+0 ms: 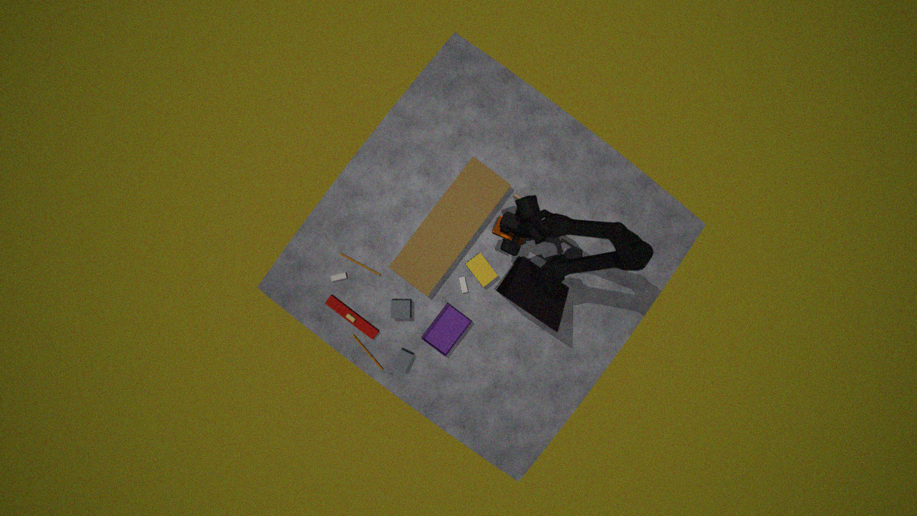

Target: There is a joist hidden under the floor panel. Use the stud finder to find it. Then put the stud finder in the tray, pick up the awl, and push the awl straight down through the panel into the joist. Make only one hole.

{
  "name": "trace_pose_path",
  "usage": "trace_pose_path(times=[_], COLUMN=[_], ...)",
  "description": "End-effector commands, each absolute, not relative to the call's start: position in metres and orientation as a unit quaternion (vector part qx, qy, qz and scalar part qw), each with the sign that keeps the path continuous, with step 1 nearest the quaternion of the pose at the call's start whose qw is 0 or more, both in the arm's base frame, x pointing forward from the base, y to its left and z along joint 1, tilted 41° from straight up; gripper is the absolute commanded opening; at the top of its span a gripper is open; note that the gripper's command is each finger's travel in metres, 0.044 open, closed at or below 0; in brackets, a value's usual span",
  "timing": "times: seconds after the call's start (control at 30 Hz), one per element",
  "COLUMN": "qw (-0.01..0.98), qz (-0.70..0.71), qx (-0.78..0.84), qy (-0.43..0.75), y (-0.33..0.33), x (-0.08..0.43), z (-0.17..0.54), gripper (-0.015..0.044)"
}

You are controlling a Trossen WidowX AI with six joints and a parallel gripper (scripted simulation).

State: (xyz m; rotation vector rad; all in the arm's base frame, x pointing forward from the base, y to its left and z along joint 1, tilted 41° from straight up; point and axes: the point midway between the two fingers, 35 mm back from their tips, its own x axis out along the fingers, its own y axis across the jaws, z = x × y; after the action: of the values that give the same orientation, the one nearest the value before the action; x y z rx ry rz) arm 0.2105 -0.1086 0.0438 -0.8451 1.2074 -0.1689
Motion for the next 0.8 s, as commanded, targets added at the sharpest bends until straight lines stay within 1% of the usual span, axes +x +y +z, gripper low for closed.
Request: trace_pose_path(times=[0.0, 0.13, 0.23, 0.77], qw=[0.735, 0.735, 0.735, 0.735], qz=[-0.075, -0.075, -0.075, -0.075], qx=[-0.385, -0.386, -0.386, -0.386], qy=[0.552, 0.552, 0.552, 0.552], y=[-0.1124, -0.1150, -0.1150, -0.1150], x=[0.2093, 0.2091, 0.2091, 0.2091], z=[0.0382, 0.0356, 0.0356, 0.0356], gripper=[0.0440, 0.0440, 0.0361, 0.0255])
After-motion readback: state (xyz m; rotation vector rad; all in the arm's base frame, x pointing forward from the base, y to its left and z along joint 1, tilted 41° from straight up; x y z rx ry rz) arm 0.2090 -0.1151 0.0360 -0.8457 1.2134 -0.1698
